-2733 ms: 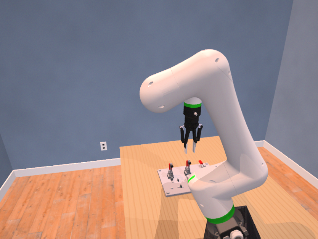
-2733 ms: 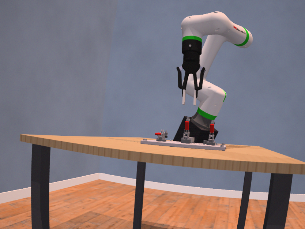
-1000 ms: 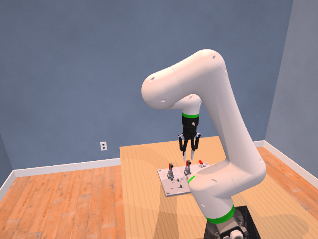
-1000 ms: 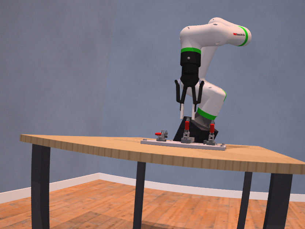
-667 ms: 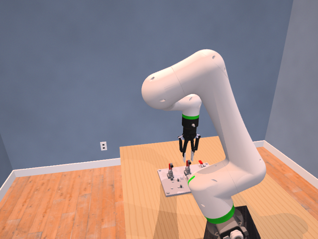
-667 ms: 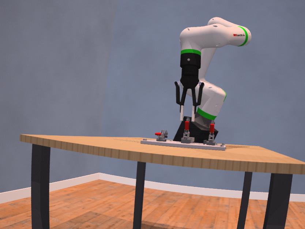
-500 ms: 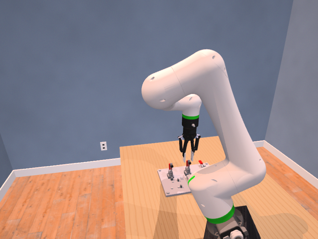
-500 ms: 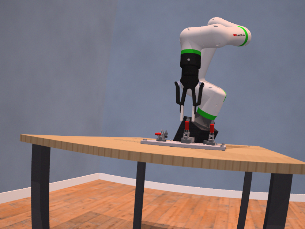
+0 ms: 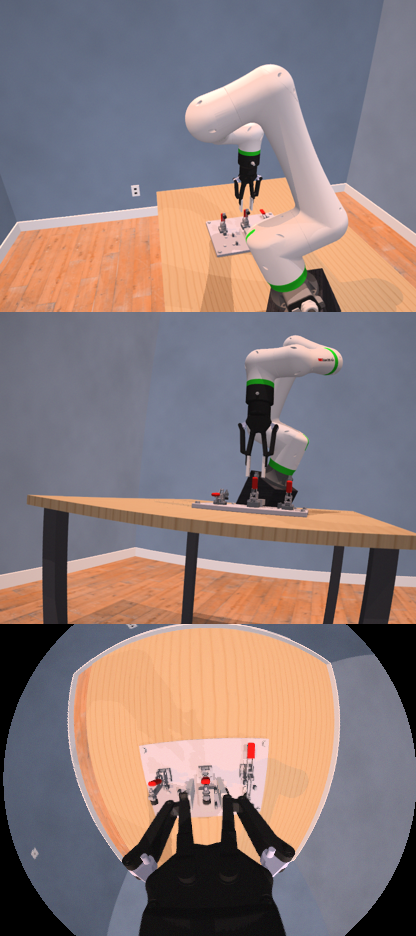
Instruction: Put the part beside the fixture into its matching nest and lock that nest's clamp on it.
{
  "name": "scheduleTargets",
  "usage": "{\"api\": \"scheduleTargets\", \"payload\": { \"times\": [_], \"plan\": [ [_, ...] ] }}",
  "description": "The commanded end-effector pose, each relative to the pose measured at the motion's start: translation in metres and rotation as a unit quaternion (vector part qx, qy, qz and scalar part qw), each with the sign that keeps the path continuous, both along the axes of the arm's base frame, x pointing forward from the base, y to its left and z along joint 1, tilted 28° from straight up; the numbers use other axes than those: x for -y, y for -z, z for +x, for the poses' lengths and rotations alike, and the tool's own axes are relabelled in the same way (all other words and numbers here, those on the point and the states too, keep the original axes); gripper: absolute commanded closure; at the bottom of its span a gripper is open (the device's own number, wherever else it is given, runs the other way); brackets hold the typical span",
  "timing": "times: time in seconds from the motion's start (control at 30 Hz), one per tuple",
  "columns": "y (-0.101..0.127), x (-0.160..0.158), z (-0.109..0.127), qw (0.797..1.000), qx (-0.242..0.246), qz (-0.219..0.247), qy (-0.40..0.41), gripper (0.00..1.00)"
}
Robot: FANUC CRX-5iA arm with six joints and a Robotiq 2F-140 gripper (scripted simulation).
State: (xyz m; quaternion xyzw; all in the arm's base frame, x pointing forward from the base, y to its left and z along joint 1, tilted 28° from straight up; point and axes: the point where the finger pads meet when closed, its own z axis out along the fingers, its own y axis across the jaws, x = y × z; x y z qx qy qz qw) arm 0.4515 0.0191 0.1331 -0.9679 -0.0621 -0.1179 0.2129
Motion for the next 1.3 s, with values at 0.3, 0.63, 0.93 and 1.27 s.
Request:
{"api": "scheduleTargets", "payload": {
  "times": [0.3, 0.63, 0.93, 1.27],
  "plan": [
    [0.002, -0.001, 0.001, 1.0, 0.0, 0.0, 0.0, 0.72],
    [0.018, -0.009, 0.004, 1.0, 0.0, 0.0, 0.0, 0.72],
    [0.032, -0.015, 0.008, 1.0, 0.0, 0.0, 0.0, 0.72],
    [0.032, -0.015, 0.008, 1.0, 0.0, 0.0, 0.0, 0.72]
  ]
}}
